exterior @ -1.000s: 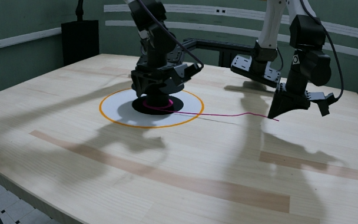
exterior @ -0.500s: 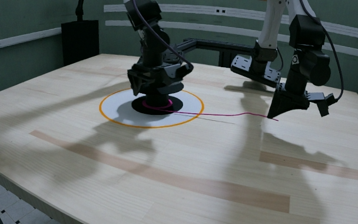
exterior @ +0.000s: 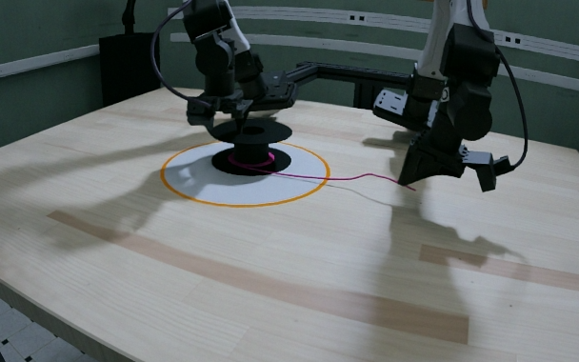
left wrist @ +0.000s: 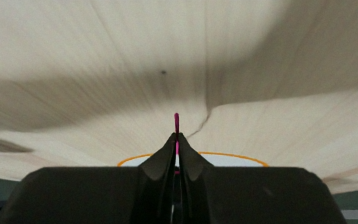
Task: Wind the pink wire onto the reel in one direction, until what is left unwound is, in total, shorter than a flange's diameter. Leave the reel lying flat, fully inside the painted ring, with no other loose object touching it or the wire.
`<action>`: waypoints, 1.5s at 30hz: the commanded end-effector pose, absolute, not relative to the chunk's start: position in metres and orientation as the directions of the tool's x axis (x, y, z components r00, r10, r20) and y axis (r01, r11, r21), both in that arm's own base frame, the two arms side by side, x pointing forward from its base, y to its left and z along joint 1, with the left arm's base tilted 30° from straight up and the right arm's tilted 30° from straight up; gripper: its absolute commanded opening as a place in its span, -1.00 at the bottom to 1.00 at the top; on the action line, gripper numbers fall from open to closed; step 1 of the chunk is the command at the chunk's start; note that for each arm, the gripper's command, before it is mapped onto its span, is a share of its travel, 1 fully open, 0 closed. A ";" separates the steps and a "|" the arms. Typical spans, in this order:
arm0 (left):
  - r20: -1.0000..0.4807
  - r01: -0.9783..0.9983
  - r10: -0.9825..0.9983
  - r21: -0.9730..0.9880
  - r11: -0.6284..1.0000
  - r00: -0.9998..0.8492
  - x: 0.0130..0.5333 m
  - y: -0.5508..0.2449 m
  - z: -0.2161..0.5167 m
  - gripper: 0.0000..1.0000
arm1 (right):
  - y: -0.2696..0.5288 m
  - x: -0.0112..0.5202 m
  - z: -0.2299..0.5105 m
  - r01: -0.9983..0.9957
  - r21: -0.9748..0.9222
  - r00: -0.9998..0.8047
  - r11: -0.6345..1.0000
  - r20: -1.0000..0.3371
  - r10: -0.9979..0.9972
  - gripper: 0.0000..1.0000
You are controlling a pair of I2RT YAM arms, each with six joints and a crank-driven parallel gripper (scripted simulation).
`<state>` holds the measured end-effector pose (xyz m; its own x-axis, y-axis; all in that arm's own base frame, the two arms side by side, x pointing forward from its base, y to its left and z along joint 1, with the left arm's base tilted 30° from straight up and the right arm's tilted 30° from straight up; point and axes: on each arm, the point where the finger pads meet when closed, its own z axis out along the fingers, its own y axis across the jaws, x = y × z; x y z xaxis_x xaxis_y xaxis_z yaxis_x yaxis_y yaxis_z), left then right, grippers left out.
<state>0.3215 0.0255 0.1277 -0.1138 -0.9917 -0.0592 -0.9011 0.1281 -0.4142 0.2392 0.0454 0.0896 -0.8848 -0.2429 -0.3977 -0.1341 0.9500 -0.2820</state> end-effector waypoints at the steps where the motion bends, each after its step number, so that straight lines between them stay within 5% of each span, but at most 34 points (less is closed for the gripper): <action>1: -0.043 -0.890 -0.988 -0.430 0.150 -0.146 0.325 0.013 0.134 -1.00 | 0.063 0.218 0.072 0.177 -0.126 -0.872 0.976 -0.480 0.096 0.16; 8: 0.017 -0.894 -0.982 -0.417 0.164 -0.188 0.324 0.008 0.132 -1.00 | 0.085 0.214 0.065 0.400 0.010 -0.797 0.916 -0.488 0.354 0.16; 18: 0.079 -0.881 -0.973 -0.446 0.159 -0.216 0.321 0.019 0.132 -1.00 | 0.081 0.232 0.075 0.788 0.288 -0.415 0.545 -0.405 0.815 0.16; 25: 0.082 -0.882 -0.983 -0.459 0.110 -0.165 0.321 0.016 0.131 -1.00 | 0.078 0.233 0.076 0.793 0.292 -0.406 0.536 -0.404 0.820 0.34; 31: 0.097 -0.881 -0.983 -0.464 0.091 -0.153 0.325 0.012 0.136 -1.00 | 0.078 0.233 0.076 0.793 0.292 -0.406 0.536 -0.404 0.820 0.71; 45: 0.103 -0.883 -0.985 -0.464 0.077 -0.140 0.327 0.013 0.141 -1.00 | 0.094 0.210 0.129 0.793 0.292 -0.406 0.536 -0.404 0.820 0.71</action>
